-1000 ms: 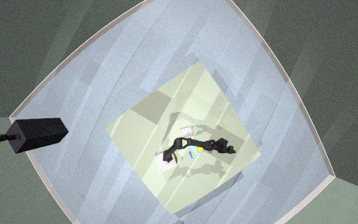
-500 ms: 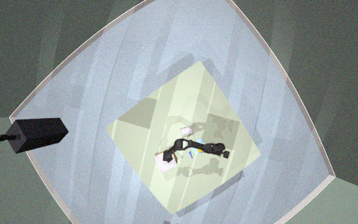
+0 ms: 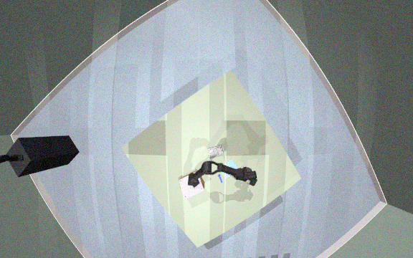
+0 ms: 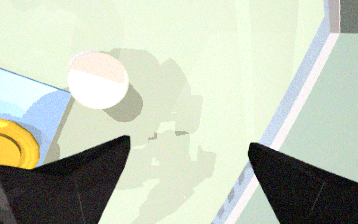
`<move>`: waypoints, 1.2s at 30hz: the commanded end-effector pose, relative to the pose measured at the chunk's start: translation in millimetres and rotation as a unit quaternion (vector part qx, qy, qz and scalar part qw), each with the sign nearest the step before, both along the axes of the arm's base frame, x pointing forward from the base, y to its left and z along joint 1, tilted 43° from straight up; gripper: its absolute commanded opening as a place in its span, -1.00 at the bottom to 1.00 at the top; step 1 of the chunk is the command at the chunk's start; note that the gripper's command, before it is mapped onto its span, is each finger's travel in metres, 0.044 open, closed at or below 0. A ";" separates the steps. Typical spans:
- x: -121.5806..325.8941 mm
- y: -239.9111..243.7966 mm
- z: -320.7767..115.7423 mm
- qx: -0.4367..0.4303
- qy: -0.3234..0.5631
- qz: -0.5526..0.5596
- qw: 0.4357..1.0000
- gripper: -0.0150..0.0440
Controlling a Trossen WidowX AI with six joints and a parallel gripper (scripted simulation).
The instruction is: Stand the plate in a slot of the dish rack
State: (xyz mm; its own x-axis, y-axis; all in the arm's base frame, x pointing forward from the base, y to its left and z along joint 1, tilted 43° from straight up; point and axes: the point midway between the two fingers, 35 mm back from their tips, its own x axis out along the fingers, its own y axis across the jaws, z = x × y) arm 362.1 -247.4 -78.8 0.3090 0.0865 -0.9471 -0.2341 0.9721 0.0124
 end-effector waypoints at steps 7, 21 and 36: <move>-38.3 53.4 -5.8 0.167 0.056 -0.054 0.983 0.86; -69.4 105.9 13.1 0.343 0.123 -0.135 0.921 0.86; -67.1 111.4 6.1 0.343 0.123 -0.135 0.922 0.86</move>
